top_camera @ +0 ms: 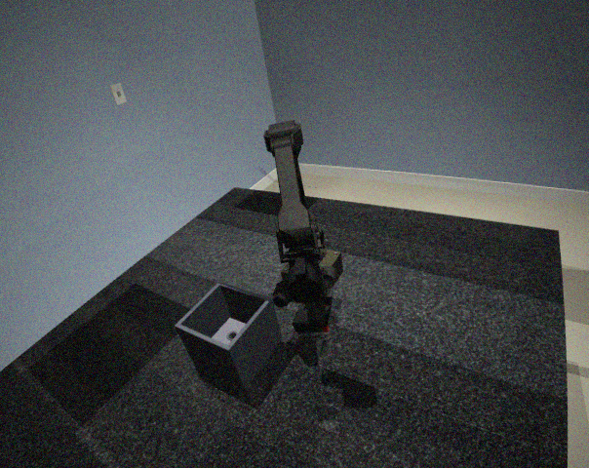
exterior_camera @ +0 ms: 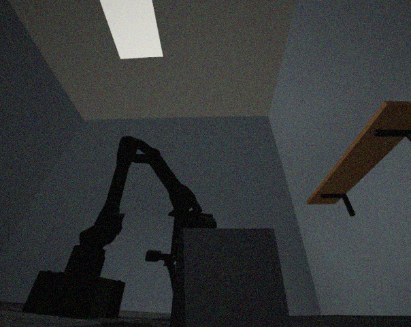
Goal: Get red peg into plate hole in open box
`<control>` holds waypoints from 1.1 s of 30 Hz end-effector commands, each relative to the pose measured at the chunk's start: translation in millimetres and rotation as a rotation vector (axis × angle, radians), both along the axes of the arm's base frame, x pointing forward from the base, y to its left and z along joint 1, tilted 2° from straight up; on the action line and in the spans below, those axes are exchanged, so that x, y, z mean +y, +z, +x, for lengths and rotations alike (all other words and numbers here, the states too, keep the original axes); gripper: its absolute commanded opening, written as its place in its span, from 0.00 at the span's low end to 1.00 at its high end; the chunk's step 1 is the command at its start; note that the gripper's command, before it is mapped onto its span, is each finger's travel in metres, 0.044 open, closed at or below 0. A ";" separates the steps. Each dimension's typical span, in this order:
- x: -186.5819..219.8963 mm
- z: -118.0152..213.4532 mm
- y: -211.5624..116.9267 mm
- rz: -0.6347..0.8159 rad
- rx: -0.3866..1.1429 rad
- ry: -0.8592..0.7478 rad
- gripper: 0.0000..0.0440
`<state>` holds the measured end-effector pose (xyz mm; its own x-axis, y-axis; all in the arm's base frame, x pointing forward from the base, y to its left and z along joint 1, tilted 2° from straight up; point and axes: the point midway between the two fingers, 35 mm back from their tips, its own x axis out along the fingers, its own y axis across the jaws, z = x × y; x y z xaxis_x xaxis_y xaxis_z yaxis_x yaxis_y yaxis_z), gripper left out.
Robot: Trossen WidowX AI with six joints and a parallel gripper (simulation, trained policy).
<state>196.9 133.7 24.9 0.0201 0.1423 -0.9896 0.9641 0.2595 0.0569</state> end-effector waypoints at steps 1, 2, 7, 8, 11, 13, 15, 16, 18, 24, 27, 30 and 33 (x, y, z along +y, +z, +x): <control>2.9 7.8 14.8 0.032 -0.036 -0.015 0.00; 3.3 9.8 18.7 0.038 -0.046 -0.016 0.00; 3.8 20.4 39.7 0.062 -0.100 -0.016 0.00; 3.4 22.6 44.2 0.066 -0.111 -0.016 0.00; 1.2 29.3 58.1 0.071 -0.144 -0.012 0.00; -1.3 33.8 67.4 0.071 -0.166 -0.009 0.00; -4.7 38.3 76.4 0.067 -0.189 -0.005 0.00; -6.8 40.3 80.7 0.065 -0.200 -0.004 0.00; -11.9 44.3 90.3 0.059 -0.220 -0.001 0.00; -30.9 54.6 116.4 0.028 -0.266 -0.002 0.00; -42.1 58.8 126.5 0.006 -0.279 -0.005 0.00; -53.8 62.2 133.4 -0.018 -0.285 -0.010 0.00; -65.8 64.9 136.7 -0.043 -0.285 -0.018 0.00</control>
